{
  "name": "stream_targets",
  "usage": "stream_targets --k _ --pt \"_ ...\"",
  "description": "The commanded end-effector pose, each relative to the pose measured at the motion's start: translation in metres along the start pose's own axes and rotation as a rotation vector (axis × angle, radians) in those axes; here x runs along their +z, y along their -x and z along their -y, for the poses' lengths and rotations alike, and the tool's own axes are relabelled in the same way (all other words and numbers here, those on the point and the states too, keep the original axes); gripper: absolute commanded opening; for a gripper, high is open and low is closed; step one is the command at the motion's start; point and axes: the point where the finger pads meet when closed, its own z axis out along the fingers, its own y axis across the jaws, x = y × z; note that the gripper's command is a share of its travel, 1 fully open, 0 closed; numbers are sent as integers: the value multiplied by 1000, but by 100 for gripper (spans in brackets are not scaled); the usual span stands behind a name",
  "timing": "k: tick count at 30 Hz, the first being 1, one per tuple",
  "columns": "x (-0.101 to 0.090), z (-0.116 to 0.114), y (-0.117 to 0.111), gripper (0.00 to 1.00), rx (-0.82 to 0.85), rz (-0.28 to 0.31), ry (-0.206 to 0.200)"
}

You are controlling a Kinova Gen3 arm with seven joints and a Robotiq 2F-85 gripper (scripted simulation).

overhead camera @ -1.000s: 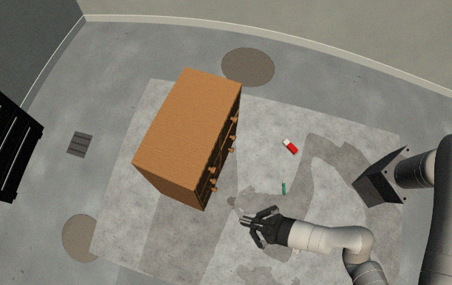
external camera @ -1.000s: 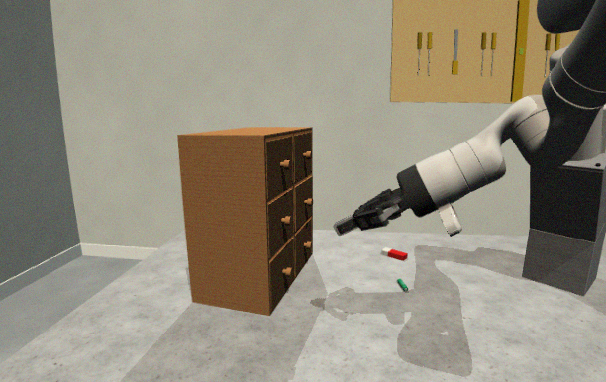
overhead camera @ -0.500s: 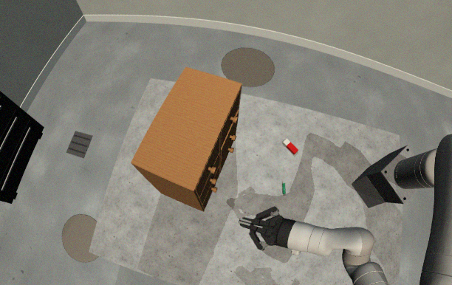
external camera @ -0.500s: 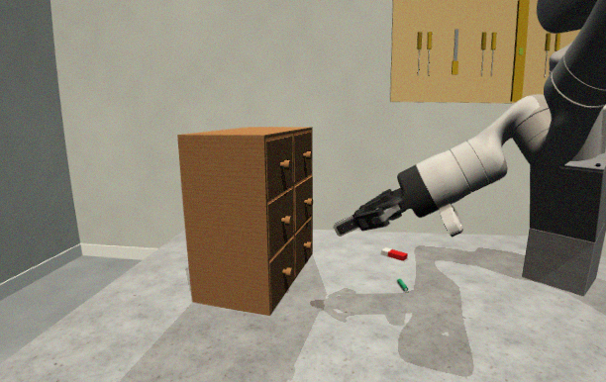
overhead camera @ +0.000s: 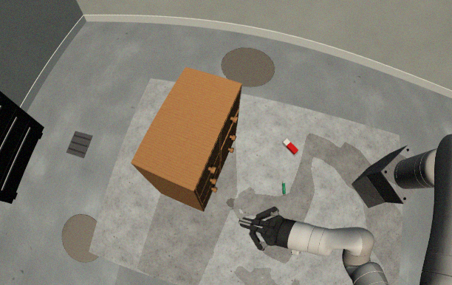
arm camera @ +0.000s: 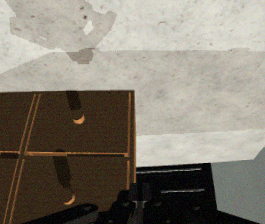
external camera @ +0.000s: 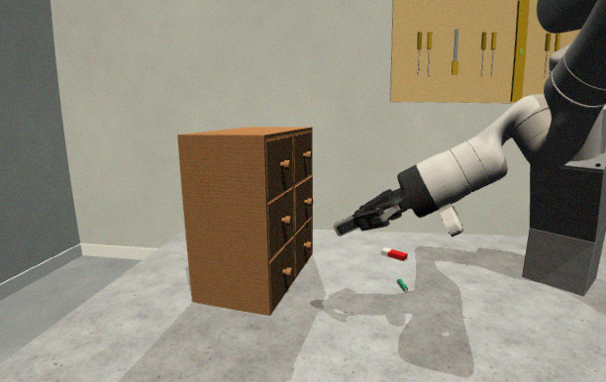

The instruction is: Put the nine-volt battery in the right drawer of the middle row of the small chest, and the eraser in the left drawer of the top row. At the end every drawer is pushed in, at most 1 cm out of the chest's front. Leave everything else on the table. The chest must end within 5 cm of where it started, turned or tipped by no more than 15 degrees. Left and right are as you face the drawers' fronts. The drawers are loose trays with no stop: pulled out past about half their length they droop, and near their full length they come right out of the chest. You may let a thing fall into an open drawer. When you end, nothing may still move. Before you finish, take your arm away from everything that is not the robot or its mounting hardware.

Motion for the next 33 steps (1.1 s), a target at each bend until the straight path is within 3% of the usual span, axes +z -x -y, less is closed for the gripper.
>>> stream_targets --k 1,16,33 --pt "0 0 1 0 1 0 0" --pt "-2 0 2 0 1 -21 0" --pt "-11 0 5 0 1 -96 0"
